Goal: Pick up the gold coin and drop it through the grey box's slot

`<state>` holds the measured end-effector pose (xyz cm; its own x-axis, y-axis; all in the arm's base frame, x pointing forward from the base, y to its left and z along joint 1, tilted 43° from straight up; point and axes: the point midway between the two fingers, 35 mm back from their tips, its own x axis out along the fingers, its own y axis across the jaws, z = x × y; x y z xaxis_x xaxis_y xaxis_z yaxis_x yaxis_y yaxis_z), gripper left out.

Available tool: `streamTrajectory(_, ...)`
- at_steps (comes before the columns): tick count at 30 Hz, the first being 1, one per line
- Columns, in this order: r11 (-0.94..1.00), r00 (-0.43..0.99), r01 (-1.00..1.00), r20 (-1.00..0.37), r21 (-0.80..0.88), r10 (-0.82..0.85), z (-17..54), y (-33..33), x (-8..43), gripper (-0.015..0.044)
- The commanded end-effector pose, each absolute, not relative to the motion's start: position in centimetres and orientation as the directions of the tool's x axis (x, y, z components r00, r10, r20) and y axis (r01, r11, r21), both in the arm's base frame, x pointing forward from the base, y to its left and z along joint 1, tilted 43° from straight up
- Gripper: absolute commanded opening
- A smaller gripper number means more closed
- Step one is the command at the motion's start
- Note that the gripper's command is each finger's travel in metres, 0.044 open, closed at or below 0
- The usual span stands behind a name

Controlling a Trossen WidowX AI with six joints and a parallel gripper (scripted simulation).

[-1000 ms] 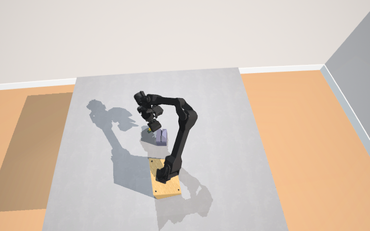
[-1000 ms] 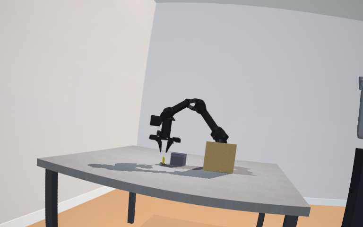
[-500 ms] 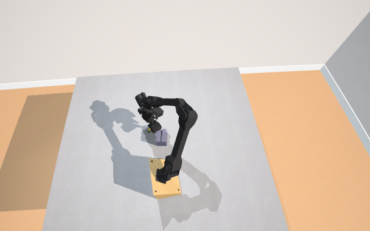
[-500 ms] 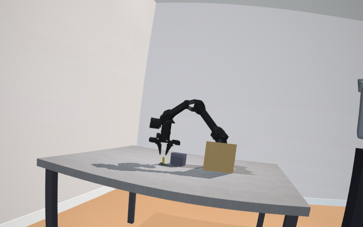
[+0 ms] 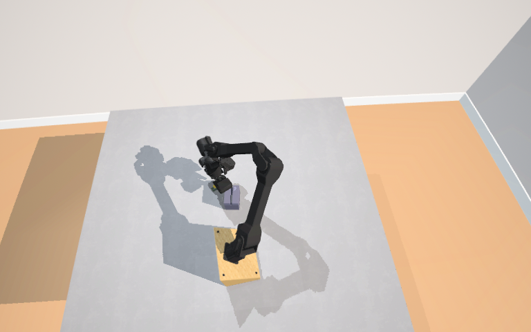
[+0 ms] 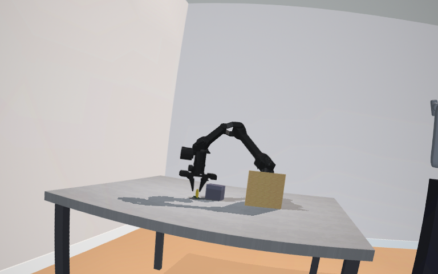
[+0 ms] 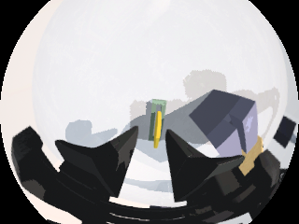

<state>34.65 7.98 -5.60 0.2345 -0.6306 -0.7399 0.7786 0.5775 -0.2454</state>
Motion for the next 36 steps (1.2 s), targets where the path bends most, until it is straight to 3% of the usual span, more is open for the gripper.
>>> streamTrajectory(1, 0.575, 0.222, 0.773, -0.735, -0.268, -0.641, -6.63, 7.1, 34.38, 0.0161)
streamTrajectory(17, 0.574, 0.222, 0.774, -0.734, -0.268, -0.642, -7.46, 6.29, 34.55, 0.0161)
streamTrajectory(23, 0.574, 0.222, 0.774, -0.734, -0.268, -0.642, -7.46, 6.29, 34.55, 0.0003)
streamTrajectory(36, 0.574, 0.222, 0.773, -0.734, -0.268, -0.642, -7.35, 6.41, 34.54, 0.0)
